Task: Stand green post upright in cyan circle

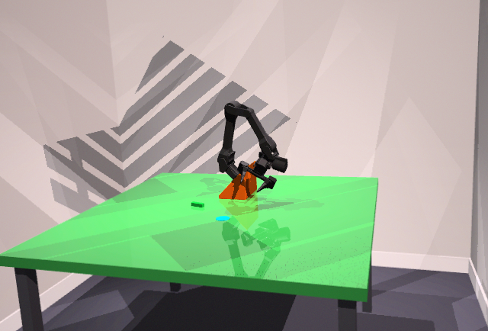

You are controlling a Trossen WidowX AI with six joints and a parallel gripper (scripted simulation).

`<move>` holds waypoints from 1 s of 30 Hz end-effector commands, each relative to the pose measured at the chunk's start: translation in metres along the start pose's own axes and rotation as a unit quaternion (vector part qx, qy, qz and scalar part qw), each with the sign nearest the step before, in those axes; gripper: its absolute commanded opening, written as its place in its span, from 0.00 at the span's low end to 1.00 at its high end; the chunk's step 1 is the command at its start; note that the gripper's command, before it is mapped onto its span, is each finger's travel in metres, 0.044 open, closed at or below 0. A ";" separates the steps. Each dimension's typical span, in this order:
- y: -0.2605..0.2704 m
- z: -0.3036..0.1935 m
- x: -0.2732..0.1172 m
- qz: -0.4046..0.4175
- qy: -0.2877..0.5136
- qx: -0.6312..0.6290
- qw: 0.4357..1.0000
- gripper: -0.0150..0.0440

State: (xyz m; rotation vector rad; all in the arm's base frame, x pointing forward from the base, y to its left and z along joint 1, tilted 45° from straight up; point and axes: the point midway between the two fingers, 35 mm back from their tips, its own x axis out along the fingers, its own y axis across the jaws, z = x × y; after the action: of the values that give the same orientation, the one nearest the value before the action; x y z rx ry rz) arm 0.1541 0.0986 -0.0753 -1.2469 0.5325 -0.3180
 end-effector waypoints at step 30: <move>-0.149 0.003 0.062 0.262 0.289 -0.307 0.868 0.65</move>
State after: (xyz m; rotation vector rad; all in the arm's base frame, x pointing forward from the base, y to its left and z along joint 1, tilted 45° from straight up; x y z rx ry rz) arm 0.2143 0.0355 0.0400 -1.5459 1.4883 -0.1162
